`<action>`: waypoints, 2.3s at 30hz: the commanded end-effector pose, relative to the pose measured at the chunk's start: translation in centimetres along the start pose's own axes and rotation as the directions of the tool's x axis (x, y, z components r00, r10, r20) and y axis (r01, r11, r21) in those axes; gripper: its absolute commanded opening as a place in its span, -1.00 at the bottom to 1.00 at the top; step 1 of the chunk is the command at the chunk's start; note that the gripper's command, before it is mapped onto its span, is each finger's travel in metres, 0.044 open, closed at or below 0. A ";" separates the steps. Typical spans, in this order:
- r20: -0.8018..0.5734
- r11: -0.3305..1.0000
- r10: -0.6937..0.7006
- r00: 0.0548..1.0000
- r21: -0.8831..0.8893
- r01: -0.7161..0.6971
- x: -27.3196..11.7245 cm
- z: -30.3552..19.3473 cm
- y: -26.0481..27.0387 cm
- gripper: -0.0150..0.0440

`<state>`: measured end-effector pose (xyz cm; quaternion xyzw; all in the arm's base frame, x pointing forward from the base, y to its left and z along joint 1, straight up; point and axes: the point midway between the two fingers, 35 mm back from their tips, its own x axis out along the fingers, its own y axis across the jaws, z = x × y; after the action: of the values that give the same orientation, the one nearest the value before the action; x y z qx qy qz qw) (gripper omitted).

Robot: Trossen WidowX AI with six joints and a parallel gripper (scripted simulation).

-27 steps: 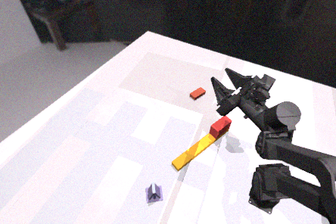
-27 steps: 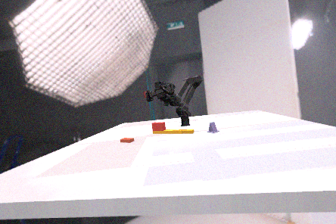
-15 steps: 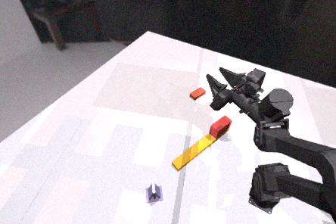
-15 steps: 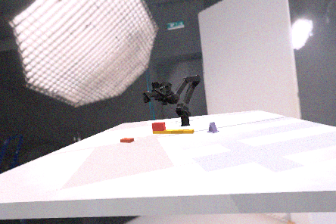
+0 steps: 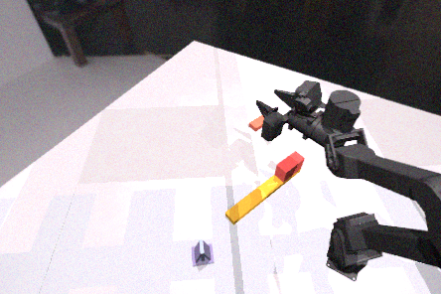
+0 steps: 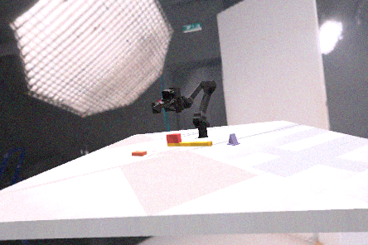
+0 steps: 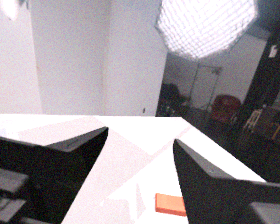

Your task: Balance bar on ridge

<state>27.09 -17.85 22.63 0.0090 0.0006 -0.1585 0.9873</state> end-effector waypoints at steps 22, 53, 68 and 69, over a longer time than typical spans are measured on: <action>-0.521 0.912 0.034 0.853 -0.334 -0.240 2.6 -5.4 2.5 0.58; -0.956 0.362 0.039 0.292 -0.259 -0.895 -3.7 -7.9 7.2 0.58; -0.999 0.037 -0.018 0.029 -0.030 -0.999 -7.7 -6.5 8.2 0.58; -0.999 0.037 -0.018 0.029 -0.030 -0.999 -7.7 -6.5 8.2 0.58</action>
<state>22.73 -7.58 16.06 -0.4044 0.5730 0.3824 0.6015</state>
